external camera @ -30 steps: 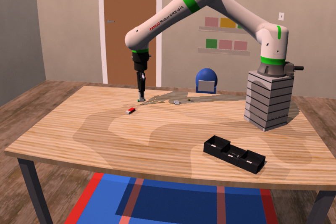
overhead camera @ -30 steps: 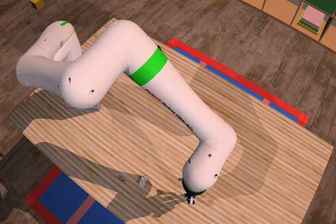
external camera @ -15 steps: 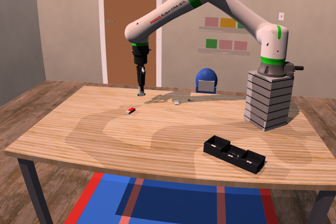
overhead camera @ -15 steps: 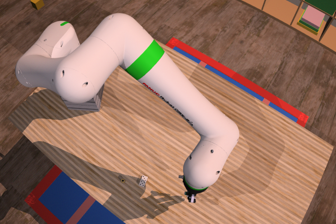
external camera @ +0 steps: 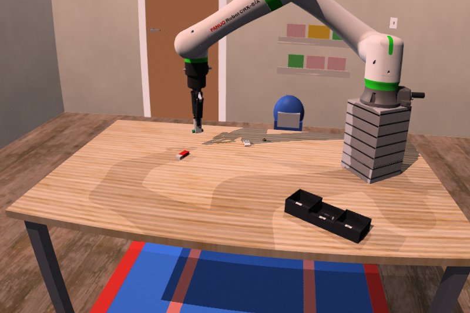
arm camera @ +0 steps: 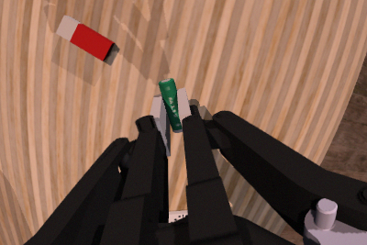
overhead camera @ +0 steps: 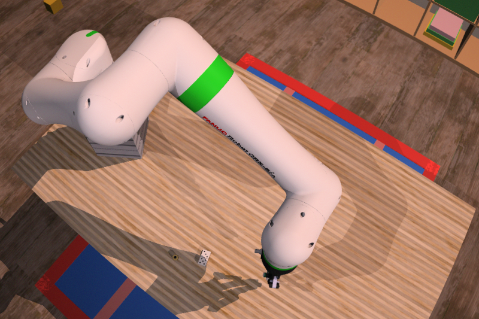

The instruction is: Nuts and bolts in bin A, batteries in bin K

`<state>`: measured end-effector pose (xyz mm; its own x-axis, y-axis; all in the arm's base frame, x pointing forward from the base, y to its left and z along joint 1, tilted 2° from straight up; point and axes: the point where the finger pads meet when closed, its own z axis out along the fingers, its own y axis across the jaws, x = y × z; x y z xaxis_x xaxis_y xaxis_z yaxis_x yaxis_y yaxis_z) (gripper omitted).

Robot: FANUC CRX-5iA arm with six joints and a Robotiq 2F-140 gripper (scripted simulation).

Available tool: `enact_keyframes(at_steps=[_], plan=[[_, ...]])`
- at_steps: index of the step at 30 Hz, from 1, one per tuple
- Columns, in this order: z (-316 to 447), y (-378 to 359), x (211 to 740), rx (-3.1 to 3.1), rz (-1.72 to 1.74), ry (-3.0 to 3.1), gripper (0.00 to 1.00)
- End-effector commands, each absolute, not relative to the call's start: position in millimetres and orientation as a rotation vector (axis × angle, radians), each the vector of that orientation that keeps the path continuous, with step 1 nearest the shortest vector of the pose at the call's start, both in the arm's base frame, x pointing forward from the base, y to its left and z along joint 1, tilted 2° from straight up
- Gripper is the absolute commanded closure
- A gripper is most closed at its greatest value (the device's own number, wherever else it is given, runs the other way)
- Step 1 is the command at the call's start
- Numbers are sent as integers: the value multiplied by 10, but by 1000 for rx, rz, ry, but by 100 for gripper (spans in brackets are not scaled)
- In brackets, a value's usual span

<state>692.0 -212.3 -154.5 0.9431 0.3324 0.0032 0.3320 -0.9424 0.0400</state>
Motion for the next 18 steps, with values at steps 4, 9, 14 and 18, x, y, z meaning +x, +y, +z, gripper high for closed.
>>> enact_keyframes(at_steps=[4, 9, 14, 18], plan=[[-1536, -1937, 6770, 3058, 16, 523, 85], [-1543, -1798, 6656, 3058, 16, 523, 85], [-1555, -1565, 6467, 3058, 16, 523, 85], [-1565, -1379, 6316, 3058, 16, 523, 85]])
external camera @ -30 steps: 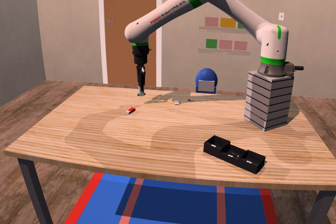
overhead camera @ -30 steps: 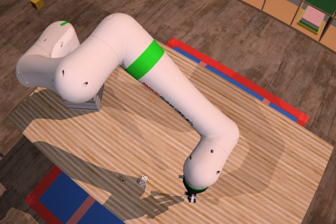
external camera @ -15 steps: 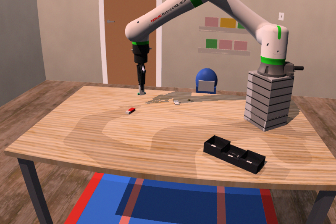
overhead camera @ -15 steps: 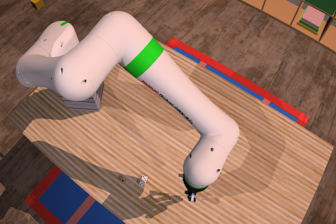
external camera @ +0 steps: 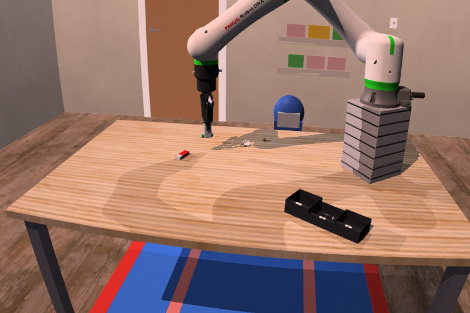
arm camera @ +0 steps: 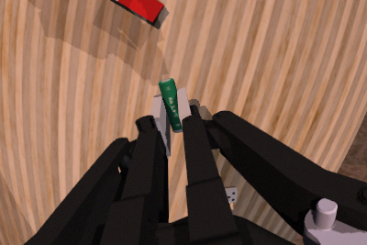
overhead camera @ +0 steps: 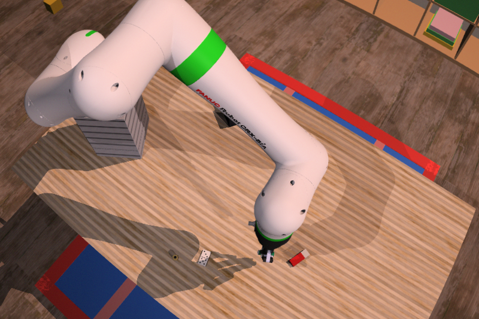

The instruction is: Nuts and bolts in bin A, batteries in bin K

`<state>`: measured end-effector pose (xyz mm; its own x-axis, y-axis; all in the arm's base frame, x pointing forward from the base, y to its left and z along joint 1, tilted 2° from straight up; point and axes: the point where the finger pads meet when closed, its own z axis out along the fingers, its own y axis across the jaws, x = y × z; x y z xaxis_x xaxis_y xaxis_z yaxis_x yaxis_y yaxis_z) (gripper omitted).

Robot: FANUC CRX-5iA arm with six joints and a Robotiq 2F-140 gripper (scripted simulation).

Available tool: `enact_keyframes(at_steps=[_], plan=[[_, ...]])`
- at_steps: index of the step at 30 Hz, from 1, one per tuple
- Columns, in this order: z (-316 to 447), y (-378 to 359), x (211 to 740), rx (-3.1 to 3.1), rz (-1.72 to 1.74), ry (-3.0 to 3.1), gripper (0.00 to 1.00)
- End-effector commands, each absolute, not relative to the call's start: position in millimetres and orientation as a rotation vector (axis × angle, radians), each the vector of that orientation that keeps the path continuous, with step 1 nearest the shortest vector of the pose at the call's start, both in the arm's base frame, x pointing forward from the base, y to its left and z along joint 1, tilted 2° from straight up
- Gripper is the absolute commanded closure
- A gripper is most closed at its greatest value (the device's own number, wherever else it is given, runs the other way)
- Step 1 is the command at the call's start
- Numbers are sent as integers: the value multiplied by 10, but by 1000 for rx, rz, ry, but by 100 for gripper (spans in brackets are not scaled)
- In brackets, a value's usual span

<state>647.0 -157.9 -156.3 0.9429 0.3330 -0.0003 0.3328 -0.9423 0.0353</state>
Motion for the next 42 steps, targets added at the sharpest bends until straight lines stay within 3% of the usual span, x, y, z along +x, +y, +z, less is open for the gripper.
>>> enact_keyframes(at_steps=[1, 42], plan=[[-1567, -1333, 6278, 3058, 16, 523, 85], [-1649, 294, 4953, 3058, 16, 523, 85]])
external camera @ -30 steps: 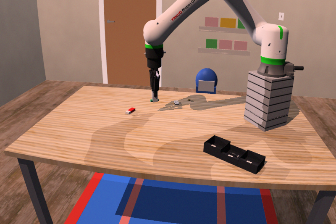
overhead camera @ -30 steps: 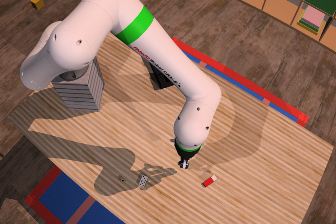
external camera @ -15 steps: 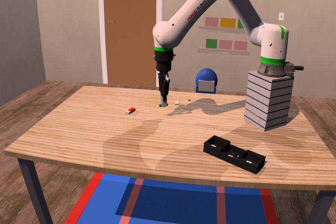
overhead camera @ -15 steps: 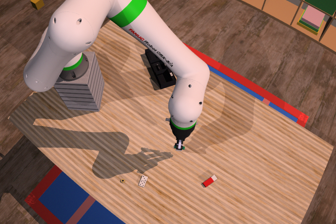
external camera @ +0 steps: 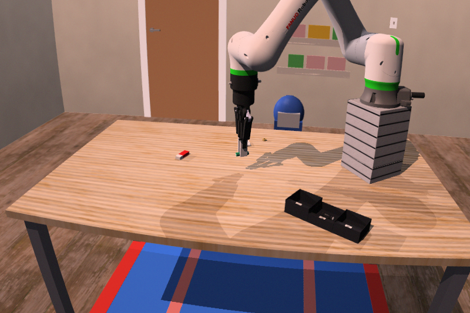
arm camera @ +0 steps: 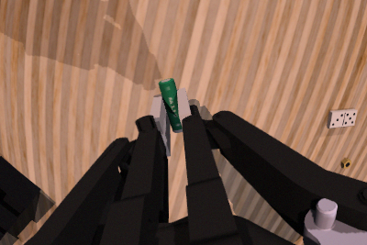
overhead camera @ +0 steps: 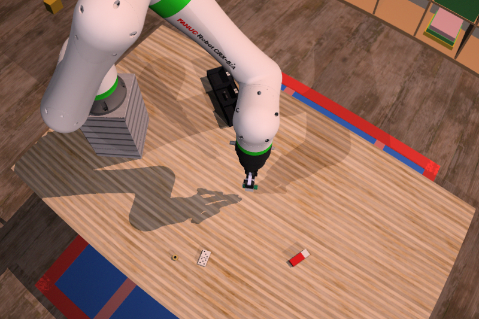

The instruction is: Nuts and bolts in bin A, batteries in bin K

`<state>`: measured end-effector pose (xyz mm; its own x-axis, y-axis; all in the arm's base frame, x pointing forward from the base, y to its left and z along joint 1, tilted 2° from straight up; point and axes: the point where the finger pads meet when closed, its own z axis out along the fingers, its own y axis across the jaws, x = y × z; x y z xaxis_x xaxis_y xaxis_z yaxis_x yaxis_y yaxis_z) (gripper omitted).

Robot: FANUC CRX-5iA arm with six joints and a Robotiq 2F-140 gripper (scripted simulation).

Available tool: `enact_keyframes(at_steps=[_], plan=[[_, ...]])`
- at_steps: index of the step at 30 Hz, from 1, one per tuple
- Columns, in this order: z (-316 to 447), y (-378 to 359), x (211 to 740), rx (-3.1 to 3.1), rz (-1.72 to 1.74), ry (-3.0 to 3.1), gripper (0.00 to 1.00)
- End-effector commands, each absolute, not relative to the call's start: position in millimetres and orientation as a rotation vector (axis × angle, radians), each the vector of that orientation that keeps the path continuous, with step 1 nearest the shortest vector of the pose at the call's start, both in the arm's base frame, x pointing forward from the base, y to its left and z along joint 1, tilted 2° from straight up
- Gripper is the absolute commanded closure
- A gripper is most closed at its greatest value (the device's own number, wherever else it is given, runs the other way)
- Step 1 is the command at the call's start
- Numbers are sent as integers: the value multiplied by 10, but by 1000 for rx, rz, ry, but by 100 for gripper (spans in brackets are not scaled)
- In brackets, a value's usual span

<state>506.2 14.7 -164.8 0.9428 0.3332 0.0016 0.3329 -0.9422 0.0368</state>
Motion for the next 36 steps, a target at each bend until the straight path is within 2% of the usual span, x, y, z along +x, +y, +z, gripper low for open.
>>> enact_keyframes(at_steps=[1, 36], plan=[[-1651, 341, 4915, 3058, 16, 523, 85], [-1724, 1782, 3741, 3058, 16, 523, 85]])
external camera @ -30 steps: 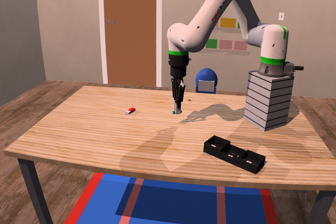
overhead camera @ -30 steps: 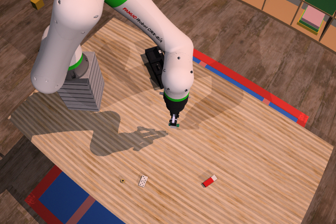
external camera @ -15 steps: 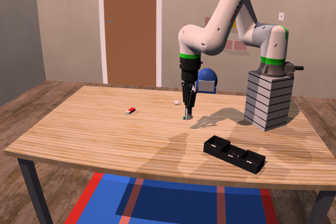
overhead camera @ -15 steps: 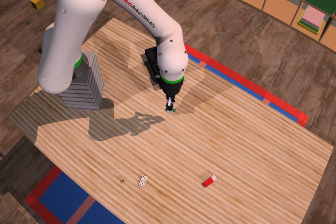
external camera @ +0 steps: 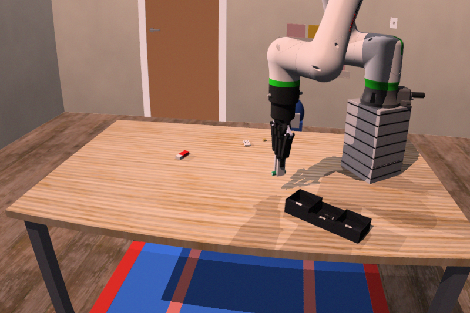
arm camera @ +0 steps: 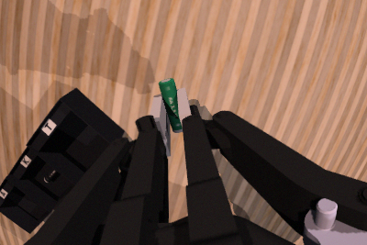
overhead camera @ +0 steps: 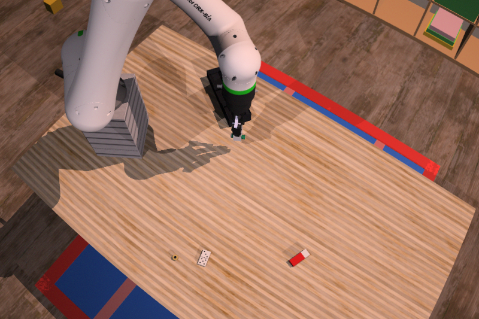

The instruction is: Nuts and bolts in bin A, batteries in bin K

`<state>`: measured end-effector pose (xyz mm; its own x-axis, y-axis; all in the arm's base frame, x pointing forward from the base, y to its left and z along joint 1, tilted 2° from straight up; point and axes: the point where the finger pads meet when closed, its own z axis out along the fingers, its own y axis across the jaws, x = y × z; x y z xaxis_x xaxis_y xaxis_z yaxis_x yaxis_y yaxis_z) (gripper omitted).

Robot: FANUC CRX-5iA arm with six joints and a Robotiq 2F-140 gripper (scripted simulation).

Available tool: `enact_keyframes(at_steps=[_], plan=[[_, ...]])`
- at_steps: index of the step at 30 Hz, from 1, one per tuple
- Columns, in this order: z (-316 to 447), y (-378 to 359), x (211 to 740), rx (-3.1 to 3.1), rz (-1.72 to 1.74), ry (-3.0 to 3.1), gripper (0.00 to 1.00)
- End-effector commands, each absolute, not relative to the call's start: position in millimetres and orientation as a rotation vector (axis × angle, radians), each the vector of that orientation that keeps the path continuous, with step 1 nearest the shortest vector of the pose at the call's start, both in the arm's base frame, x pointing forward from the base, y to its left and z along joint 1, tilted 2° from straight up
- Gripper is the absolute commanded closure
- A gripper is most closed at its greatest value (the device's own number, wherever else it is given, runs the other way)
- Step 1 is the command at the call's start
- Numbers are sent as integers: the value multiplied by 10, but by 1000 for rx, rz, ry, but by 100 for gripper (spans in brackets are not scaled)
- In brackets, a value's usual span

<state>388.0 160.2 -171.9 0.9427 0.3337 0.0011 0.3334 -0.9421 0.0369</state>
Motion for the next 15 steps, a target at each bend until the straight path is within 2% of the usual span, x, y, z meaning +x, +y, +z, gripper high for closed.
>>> enact_keyframes(at_steps=[1, 15], plan=[[-1727, 1828, 3703, 3058, 16, 523, 85], [-1755, 2386, 3249, 3058, 16, 523, 85]])
